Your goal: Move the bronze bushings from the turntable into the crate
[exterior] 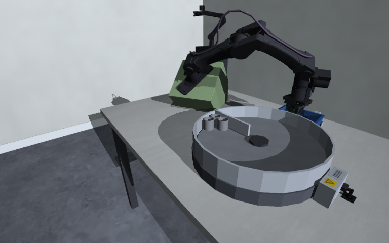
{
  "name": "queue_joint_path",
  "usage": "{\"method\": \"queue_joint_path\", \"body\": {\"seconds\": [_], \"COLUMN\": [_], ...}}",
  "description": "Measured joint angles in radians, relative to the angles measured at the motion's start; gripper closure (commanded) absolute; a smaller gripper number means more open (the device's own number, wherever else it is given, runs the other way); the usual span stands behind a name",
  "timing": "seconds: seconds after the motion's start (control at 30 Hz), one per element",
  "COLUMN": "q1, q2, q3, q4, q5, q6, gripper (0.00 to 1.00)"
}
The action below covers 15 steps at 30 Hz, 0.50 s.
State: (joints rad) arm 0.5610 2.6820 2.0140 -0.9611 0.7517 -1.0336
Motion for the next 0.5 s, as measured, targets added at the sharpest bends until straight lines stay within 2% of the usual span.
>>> {"method": "queue_joint_path", "body": {"seconds": [0.3,0.5], "q1": [0.0,0.012], "q2": [0.0,-0.012], "q3": [0.0,0.014], "q4": [-0.005,-0.058], "q5": [0.0,0.0], "q6": [0.008,0.037], "gripper": [0.84,0.84]}}
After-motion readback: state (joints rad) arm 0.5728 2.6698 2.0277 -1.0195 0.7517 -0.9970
